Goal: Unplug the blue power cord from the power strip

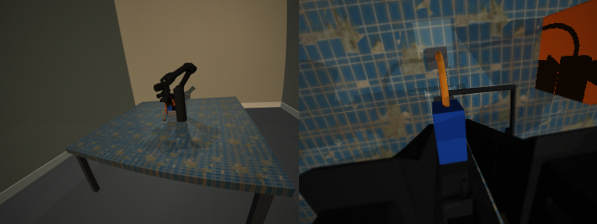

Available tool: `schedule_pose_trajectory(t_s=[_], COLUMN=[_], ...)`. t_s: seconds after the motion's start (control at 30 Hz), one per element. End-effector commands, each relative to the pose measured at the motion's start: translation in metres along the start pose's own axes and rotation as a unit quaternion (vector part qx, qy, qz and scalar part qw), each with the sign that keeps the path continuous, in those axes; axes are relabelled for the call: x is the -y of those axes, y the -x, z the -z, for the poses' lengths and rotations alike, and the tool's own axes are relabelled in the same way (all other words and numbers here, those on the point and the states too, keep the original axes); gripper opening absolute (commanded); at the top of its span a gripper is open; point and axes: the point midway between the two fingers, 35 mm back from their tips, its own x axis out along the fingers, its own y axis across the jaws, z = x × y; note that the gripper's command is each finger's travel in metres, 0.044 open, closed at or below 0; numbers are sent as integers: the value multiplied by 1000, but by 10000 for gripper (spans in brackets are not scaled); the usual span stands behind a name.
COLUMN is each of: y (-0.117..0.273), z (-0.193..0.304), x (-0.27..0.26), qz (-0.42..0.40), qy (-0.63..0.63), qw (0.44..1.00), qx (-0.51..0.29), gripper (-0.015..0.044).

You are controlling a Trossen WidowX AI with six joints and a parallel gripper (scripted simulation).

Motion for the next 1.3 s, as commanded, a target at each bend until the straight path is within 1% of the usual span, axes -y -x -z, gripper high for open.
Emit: schedule_pose_trajectory(t_s=[0.0,1.0,1.27], y=[0,5,3], z=[-4,-53,-46], x=[0,-1,1], qz=[0,0,0], qy=[0,-2,-2], qw=[1000,1000,1000], qx=[0,2,-1], gripper=[0,0,210])
